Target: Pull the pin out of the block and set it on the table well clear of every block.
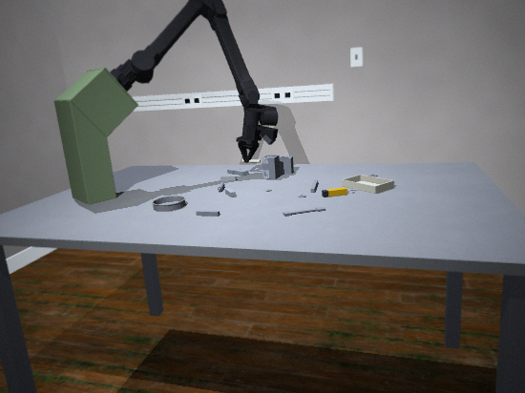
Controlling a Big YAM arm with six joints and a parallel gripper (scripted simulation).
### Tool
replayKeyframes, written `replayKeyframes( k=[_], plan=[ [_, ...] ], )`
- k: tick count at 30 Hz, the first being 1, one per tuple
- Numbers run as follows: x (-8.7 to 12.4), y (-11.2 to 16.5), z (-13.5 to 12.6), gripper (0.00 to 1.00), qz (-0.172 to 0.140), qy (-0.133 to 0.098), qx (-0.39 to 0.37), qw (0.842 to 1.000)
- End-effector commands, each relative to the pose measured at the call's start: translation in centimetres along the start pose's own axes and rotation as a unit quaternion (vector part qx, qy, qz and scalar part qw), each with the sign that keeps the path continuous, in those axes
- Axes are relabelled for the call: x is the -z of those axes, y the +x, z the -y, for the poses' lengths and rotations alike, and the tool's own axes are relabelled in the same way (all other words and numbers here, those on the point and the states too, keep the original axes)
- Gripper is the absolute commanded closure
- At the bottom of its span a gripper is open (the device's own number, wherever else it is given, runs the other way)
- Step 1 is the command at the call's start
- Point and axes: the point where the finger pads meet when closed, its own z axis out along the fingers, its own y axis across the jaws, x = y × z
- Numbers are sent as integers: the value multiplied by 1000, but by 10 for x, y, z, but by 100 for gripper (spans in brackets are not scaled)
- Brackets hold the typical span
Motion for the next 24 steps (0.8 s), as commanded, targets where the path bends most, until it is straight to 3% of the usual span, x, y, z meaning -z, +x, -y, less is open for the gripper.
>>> replayKeyframes(
  k=[1, 9, 14, 24],
  plan=[
    [11, -2, -28, 100, 8, -12, 8, 1000],
    [11, -2, -28, 100, 8, -12, 8, 1000],
    [11, 1, -47, 100, 8, -12, 8, 1000],
    [11, 2, -52, 100, 9, -12, 8, 1000]
  ],
)
